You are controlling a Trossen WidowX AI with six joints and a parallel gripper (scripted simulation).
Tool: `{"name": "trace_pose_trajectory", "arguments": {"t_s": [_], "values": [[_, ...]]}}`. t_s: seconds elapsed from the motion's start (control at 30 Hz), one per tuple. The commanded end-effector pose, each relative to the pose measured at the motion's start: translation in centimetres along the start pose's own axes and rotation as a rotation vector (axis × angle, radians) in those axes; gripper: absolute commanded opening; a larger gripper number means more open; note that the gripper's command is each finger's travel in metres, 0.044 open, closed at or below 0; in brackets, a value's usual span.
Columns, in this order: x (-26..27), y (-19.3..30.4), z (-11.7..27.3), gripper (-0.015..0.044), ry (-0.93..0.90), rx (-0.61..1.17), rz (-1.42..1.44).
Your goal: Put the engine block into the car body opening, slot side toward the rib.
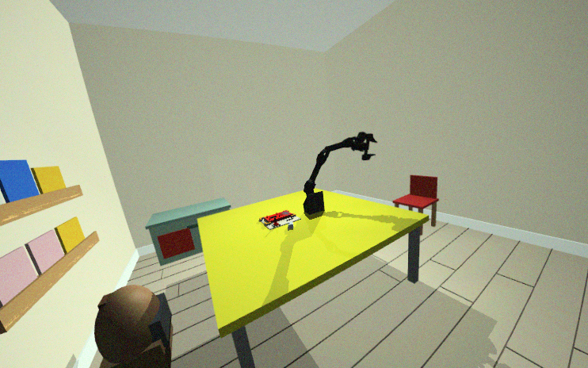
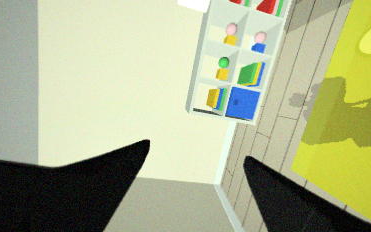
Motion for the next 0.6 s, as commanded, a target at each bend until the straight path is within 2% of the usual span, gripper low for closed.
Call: {"name": "trace_pose_trajectory", "arguments": {"t_s": [0.0, 0.2, 0.37, 0.57], "values": [[0.0, 0.0, 0.0, 0.0426, 0.0, 0.0, 0.0], [0.4, -2.2, -0.8, 0.044, 0.024, -0.04, 0.065], [1.1, -7.0, -3.0, 0.044, 0.08, -0.126, 0.065], [1.2, -15.1, -5.8, 0.044, 0.185, -0.257, 0.081]]}}
Point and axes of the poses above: the point midway between the two fingers, 35 mm back from their tips, its own z axis back along the fingers, its own x axis across the jaws, y = z × x, the point moved 9 cm from there along z, back along the fingers, and after that the axes turned 1 degree about z, right-handed, at the moved point
